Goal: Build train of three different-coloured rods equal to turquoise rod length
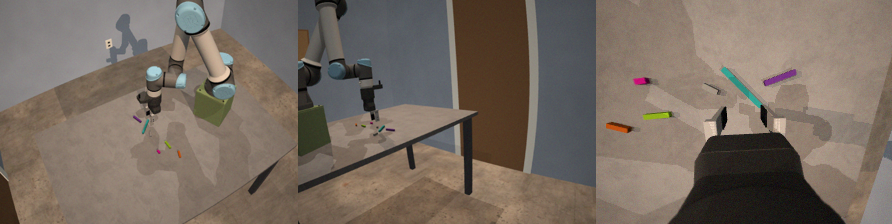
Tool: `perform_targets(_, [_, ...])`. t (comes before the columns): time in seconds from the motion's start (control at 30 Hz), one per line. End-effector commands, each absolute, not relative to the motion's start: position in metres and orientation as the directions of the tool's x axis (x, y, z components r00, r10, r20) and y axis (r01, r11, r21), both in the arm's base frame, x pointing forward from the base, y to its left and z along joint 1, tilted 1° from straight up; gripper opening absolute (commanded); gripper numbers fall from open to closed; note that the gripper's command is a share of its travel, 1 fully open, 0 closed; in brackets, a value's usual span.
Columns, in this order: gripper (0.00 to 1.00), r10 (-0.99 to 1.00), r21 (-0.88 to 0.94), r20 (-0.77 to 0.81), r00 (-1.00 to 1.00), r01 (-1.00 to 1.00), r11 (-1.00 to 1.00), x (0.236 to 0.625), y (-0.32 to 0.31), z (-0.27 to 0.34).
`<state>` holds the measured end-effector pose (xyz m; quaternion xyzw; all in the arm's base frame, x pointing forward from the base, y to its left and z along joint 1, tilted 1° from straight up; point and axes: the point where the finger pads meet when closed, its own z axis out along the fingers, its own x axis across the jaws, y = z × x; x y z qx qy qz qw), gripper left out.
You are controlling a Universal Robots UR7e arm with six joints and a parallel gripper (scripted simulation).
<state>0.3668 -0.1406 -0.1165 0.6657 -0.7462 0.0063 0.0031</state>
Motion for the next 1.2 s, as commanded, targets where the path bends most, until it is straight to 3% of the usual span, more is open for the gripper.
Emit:
perform_targets(0.0, [1.00,-0.993,-0.006,0.014,-0.114,-0.994,0.113,0.367,-0.141,-0.116])
perform_targets(0.6, [1.00,-0.988,-0.007,0.013,-0.153,-0.988,0.153,0.371,-0.138,-0.116])
perform_targets(1.17, [1.00,-0.920,-0.010,0.011,-0.392,-0.920,0.392,0.391,-0.118,-0.116])
